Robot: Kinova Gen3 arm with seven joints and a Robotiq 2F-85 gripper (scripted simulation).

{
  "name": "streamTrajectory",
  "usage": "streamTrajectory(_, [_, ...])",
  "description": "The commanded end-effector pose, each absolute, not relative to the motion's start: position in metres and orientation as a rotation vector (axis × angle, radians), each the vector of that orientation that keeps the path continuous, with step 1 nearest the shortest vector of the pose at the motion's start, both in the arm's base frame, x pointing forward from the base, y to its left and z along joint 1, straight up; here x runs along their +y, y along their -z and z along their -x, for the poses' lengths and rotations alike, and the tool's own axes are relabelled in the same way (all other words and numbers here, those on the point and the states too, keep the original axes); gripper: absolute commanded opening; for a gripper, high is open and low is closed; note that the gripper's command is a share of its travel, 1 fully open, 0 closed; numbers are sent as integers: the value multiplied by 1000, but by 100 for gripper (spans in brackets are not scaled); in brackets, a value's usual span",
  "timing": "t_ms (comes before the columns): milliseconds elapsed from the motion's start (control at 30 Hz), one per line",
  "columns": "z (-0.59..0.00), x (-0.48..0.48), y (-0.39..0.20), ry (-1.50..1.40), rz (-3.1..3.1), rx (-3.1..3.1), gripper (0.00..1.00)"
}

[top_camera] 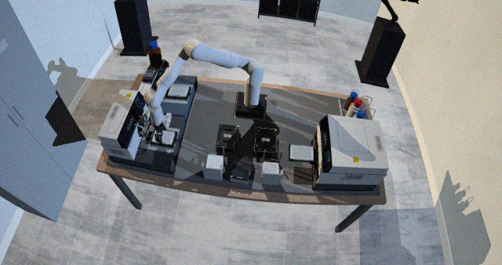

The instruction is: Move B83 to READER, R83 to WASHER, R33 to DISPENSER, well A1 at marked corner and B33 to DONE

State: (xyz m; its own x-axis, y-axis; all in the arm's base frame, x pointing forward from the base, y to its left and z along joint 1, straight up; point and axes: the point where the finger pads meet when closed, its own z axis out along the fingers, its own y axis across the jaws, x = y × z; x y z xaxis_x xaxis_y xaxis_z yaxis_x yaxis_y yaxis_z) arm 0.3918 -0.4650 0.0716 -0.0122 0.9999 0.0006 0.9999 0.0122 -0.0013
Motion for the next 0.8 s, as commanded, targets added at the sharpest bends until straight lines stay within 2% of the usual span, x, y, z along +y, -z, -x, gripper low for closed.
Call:
streamTrajectory(0, [-392, -465, -73, -1, 2209, -2236, 100])
streamTrajectory(767, [-392, -465, -98, -1, 2209, -2236, 100])
